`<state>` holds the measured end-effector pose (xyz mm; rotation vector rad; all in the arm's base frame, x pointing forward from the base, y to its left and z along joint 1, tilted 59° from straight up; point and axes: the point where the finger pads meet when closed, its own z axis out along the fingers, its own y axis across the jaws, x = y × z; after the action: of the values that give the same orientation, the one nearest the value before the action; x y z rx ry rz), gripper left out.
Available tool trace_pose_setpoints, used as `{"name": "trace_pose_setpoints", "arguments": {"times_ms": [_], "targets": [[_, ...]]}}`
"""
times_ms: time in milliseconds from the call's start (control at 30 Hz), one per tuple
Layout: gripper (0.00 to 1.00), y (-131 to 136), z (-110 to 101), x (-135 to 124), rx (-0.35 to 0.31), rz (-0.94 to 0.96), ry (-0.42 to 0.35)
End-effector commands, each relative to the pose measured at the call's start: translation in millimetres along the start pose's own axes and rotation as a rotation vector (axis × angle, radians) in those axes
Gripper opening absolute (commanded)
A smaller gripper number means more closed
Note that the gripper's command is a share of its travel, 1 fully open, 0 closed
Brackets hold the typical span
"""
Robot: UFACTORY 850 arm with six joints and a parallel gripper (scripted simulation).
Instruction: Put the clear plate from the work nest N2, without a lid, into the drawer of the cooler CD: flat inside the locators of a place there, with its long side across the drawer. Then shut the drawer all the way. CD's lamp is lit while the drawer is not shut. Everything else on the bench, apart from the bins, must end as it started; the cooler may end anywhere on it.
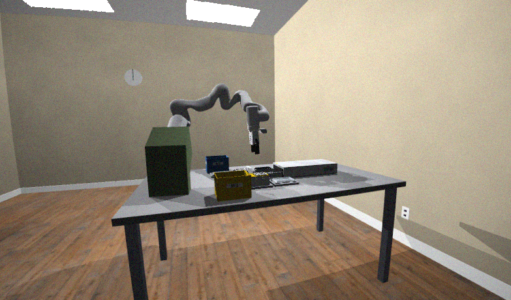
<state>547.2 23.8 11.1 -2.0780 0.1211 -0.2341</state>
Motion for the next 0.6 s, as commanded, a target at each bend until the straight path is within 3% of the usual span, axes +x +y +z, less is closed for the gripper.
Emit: {"name": "trace_pose_setpoints", "arguments": {"times_ms": [0, 567], "targets": [[1.0, 0.1, -0.7, 0.7, 0.0, -0.001, 0.001], [1.0, 0.6, -4.2, -2.9, -0.016, -0.009, -0.021]]}}
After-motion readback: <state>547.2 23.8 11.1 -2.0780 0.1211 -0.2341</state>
